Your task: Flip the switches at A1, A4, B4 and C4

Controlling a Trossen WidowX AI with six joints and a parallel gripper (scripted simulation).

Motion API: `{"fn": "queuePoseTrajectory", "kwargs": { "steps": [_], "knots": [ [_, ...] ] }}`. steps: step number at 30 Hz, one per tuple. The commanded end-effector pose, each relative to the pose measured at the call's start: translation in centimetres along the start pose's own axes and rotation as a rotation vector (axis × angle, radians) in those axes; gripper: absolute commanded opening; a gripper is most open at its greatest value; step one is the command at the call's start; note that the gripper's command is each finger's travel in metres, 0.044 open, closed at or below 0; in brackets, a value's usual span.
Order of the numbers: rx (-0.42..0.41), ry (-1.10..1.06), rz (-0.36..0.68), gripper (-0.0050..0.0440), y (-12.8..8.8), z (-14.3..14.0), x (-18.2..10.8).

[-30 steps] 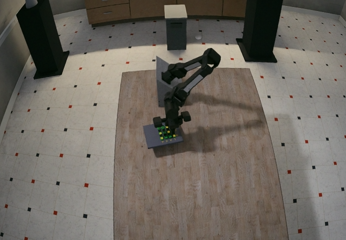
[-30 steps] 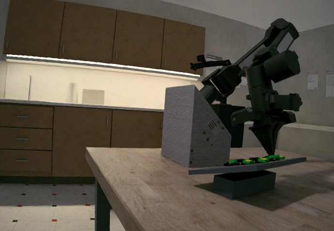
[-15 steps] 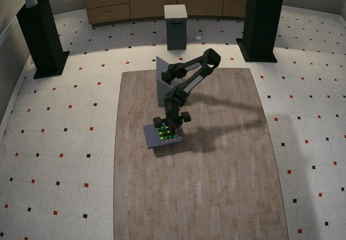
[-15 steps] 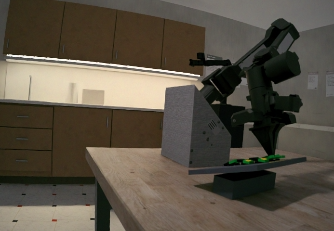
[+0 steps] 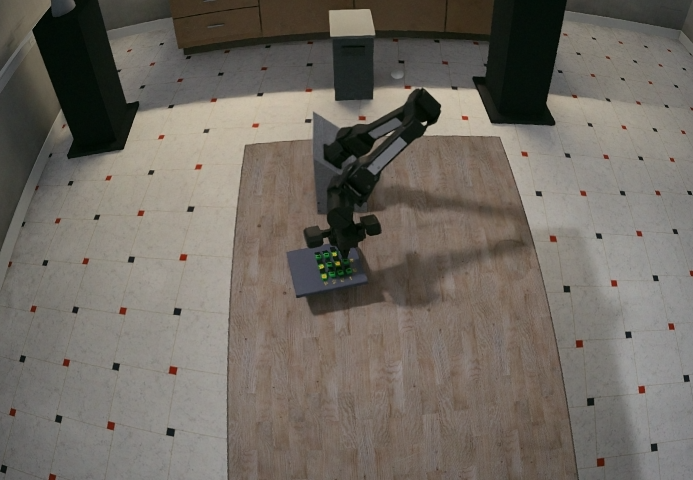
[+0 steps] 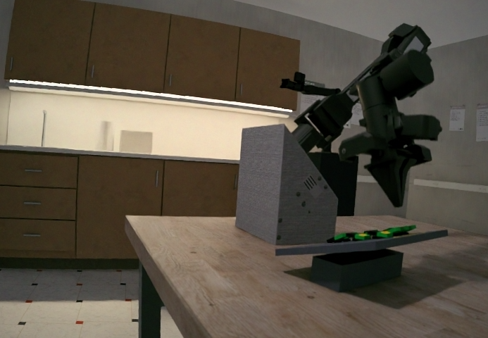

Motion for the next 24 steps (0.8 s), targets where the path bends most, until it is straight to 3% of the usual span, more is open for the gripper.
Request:
{"fn": "queuePoseTrajectory", "kwargs": {
  "steps": [1, 11, 19, 24],
  "knots": [
    [0.001, -0.022, 0.0, -0.005, -2.1, 0.2, 0.9],
    [0.009, 0.026, 0.043, -0.005, -3.3, 0.3, -0.1],
    [0.004, 0.032, 0.051, -0.005, -3.1, -6.0, 0.3],
    [0.008, 0.032, 0.049, -0.005, -3.1, -6.4, 0.3]
  ]
}}
Point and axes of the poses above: the point midway between the two fingers, 35 mm back from their tips, its own y axis out along the fingers, its own z axis across the jaws, x = y × z, the point moved 2 cm from there along -y, back along the fingers, and after that the axes turned 7 degrees about y, right-handed, at the moved point
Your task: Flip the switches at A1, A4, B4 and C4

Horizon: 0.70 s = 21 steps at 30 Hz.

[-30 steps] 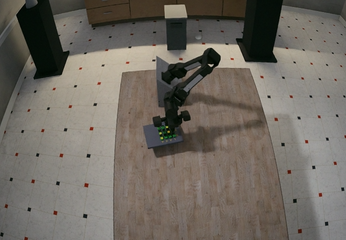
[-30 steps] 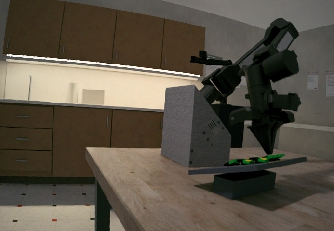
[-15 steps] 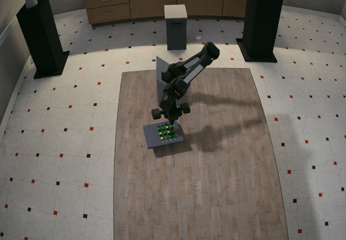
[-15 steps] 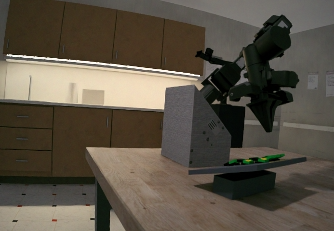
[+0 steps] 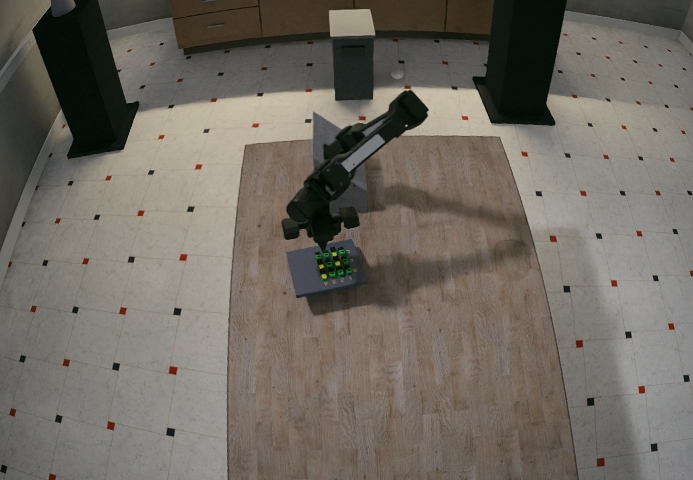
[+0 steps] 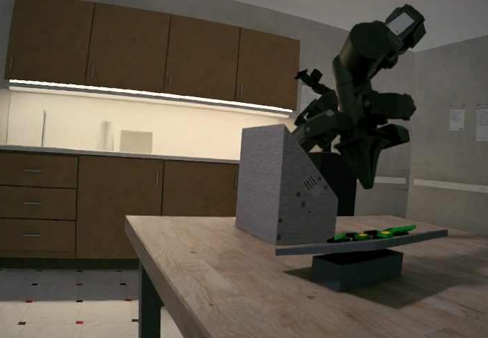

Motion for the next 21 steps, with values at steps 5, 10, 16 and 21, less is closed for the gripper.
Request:
{"fn": "queuePoseTrajectory", "kwargs": {
  "steps": [5, 10, 16, 21],
  "knots": [
    [0.011, -0.008, -0.011, -0.005, 1.9, -0.9, 0.4],
    [0.015, -0.008, -0.024, -0.005, 3.6, -0.8, 0.3],
    [0.012, -0.008, -0.023, -0.005, 3.6, -0.8, 0.3],
    [0.012, -0.008, -0.023, -0.005, 4.5, -0.8, 0.3]
  ]
}}
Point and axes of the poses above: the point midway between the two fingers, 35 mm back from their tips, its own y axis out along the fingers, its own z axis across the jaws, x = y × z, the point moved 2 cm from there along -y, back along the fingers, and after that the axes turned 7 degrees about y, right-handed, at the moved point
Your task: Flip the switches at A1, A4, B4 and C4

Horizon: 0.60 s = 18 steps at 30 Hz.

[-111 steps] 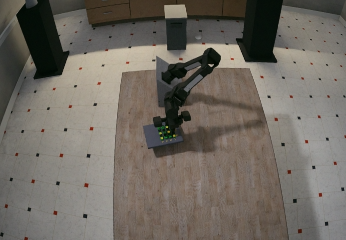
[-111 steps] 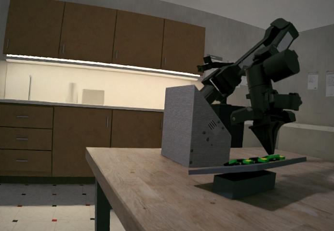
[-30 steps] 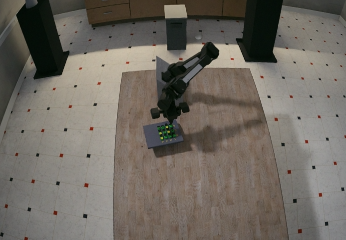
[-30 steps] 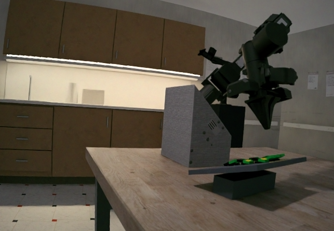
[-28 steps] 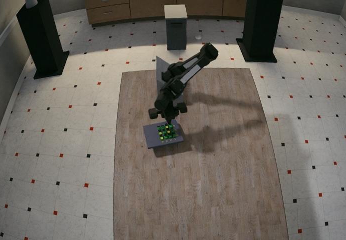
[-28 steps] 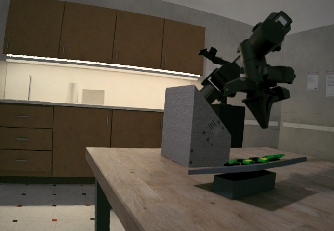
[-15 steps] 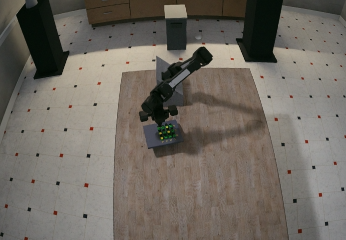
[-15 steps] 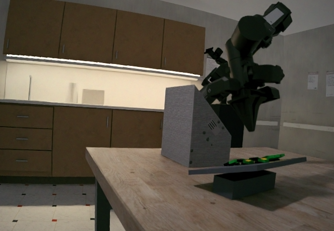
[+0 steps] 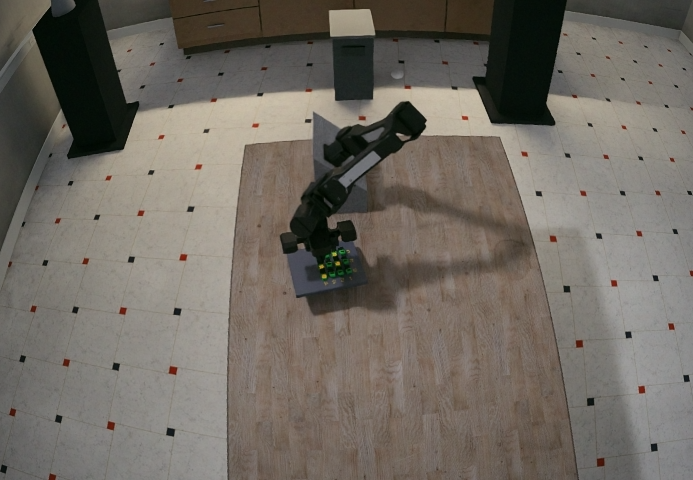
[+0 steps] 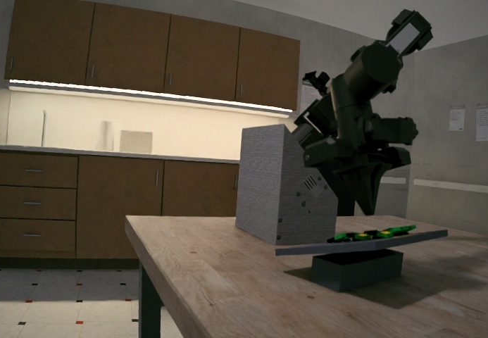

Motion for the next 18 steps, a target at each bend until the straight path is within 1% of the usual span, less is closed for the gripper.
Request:
{"fn": "queuePoseTrajectory", "kwargs": {
  "steps": [1, 9, 18],
  "knots": [
    [0.001, 0.003, -0.003, -0.005, 0.6, 0.0, -0.1],
    [-0.001, 0.003, -0.002, -0.005, 1.6, 0.0, -0.1],
    [-0.002, 0.0, -0.005, -0.005, 2.0, 0.0, 0.0]
  ]
}}
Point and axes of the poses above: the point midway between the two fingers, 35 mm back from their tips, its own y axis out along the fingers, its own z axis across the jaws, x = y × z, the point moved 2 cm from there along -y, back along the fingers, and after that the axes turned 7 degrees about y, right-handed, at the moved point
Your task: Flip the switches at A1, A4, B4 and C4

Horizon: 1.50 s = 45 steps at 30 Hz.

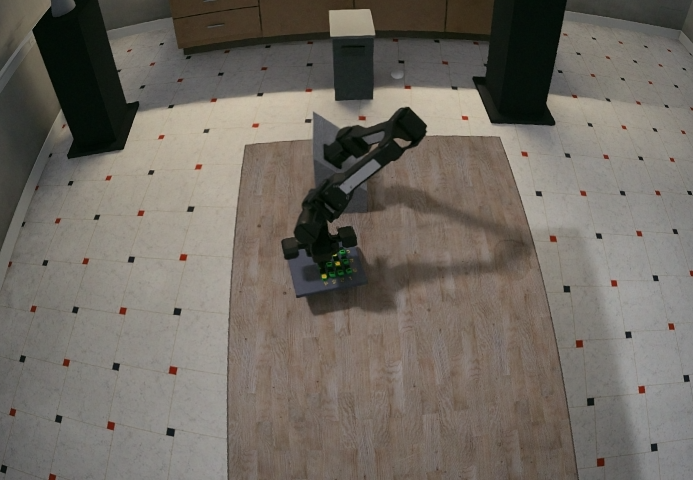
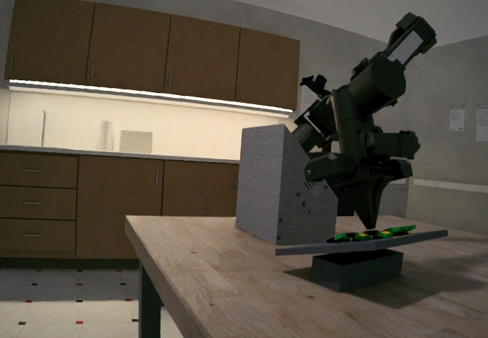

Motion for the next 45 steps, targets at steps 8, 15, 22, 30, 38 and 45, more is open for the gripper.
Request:
{"fn": "queuePoseTrajectory", "kwargs": {
  "steps": [8, 15, 22, 30, 38, 45],
  "knots": [
    [-0.005, -0.007, -0.012, -0.005, -0.08, 0.01, 0.31],
    [-0.005, -0.013, -0.016, -0.005, -0.15, 0.05, 0.52],
    [-0.004, -0.001, -0.006, -0.005, 0.14, -0.02, 0.13],
    [-0.005, -0.004, -0.009, -0.005, 0.14, 0.01, 0.19],
    [-0.004, -0.002, -0.005, -0.005, 0.36, -0.03, 0.13],
    [-0.005, -0.007, -0.01, -0.005, 0.31, 0.02, 0.26]
  ]
}}
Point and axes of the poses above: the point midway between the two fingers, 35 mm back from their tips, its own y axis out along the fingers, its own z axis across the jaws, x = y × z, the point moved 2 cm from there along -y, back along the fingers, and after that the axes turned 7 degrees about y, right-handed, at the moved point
